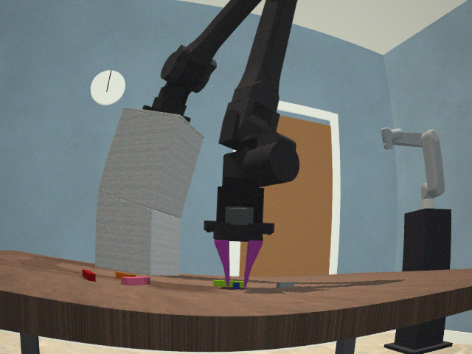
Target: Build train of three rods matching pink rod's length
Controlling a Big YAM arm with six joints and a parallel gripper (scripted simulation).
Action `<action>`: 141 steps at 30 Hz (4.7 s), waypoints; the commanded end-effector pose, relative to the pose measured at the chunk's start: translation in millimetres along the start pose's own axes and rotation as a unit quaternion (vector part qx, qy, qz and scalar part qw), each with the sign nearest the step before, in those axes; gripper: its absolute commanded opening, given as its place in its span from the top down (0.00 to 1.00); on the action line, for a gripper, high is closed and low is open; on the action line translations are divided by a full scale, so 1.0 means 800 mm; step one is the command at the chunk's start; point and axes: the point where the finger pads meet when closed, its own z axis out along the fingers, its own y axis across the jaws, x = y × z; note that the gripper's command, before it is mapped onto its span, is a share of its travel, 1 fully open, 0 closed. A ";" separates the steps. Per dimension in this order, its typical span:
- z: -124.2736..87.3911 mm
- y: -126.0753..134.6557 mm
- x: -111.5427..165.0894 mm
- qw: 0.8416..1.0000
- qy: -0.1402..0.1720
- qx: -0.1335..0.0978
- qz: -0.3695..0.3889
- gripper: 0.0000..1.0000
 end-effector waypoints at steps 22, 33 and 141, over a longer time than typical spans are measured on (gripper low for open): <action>-0.114 0.002 -0.009 1.000 -0.009 -0.005 -0.001 0.76; -0.118 0.002 -0.005 1.000 -0.005 -0.002 -0.001 0.00; -0.083 0.092 0.045 0.615 -0.003 0.001 -0.789 0.00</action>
